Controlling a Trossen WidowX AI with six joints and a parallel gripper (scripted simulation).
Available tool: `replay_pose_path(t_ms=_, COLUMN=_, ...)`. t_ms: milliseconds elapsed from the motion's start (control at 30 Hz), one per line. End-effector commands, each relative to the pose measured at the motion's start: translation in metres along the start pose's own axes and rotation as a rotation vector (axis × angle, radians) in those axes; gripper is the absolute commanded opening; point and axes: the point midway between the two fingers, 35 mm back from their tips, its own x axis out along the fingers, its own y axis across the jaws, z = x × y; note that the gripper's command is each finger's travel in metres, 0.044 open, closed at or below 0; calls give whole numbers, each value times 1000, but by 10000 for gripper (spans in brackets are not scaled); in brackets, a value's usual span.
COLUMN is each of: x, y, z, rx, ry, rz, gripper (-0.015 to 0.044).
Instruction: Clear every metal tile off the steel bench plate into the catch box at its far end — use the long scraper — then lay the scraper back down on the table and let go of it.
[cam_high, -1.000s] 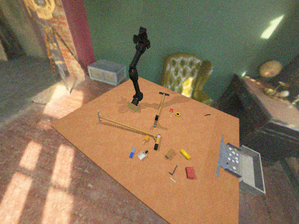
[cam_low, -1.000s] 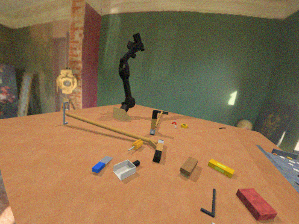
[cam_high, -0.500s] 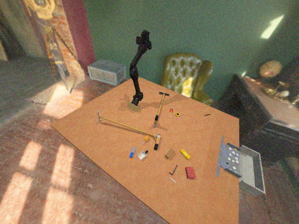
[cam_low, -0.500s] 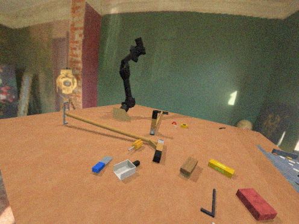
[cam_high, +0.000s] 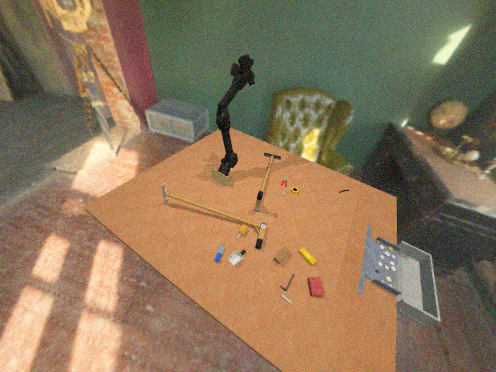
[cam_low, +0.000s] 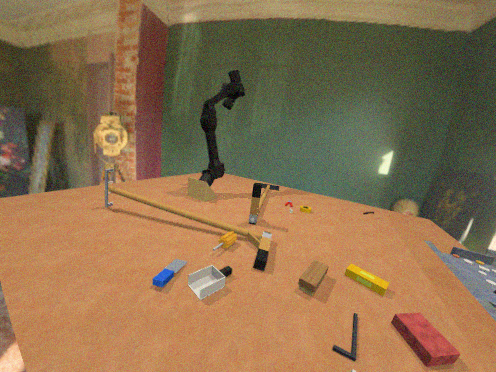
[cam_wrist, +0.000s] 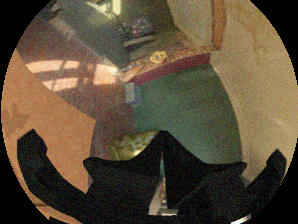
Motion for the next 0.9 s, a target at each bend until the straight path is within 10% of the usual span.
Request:
replay_pose_path(t_ms=0, x=8, y=3, z=-22, rx=48, ry=40, rz=10, gripper=0)
replay_pose_path(t_ms=867, x=31, y=25, z=-127, rx=236, ry=275, rz=49, gripper=0)
